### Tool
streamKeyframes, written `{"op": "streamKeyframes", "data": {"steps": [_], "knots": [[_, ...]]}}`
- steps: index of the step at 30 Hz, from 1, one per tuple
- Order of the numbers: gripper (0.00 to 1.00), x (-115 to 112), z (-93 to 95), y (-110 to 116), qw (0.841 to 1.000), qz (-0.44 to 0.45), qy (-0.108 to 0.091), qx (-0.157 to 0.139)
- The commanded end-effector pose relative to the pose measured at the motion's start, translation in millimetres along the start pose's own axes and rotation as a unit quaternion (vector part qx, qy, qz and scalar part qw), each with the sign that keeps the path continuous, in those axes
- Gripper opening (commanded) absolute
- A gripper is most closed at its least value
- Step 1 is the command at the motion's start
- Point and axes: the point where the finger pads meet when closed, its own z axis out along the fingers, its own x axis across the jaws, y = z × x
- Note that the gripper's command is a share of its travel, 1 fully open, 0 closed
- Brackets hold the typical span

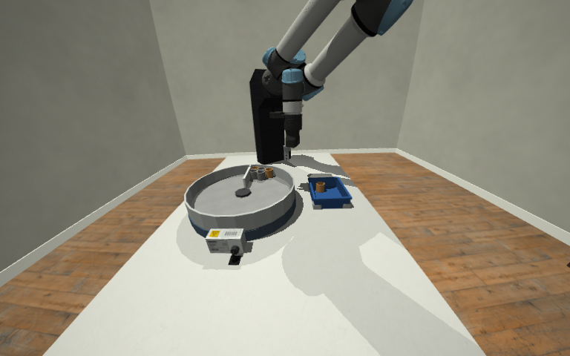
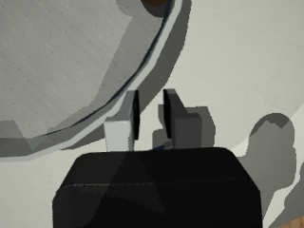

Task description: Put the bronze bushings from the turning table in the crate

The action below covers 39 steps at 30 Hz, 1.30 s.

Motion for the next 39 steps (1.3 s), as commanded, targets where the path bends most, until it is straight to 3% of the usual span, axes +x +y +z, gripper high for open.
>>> {"op": "streamKeyframes", "data": {"steps": [1, 2, 3, 7, 19, 20, 24, 36, 37, 39], "knots": [[0.45, -19.7, -46.2, 3.5, 1.0, -0.006, 0.0, -0.001], [0.45, -19.7, -46.2, 3.5, 1.0, -0.006, 0.0, -0.001], [0.45, -1.8, -3.9, 0.4, 1.0, 0.026, 0.0, 0.0], [0.45, -8.3, -19.3, 1.7, 0.992, 0.128, 0.0, 0.0], [0.45, -8.3, -19.3, 1.7, 0.992, 0.128, 0.0, 0.0], [0.45, -1.8, -4.3, 0.8, 1.0, 0.028, 0.0, 0.0], [0.45, -7.7, -19.6, 3.7, 0.991, 0.131, 0.0, 0.0], [0.45, -7.7, -19.6, 3.7, 0.991, 0.131, 0.0, 0.0], [0.45, -1.6, -4.6, 1.2, 1.0, 0.031, 0.0, 0.0], [0.45, -4.1, -12.3, 3.3, 0.997, 0.082, 0.0, 0.0]]}}
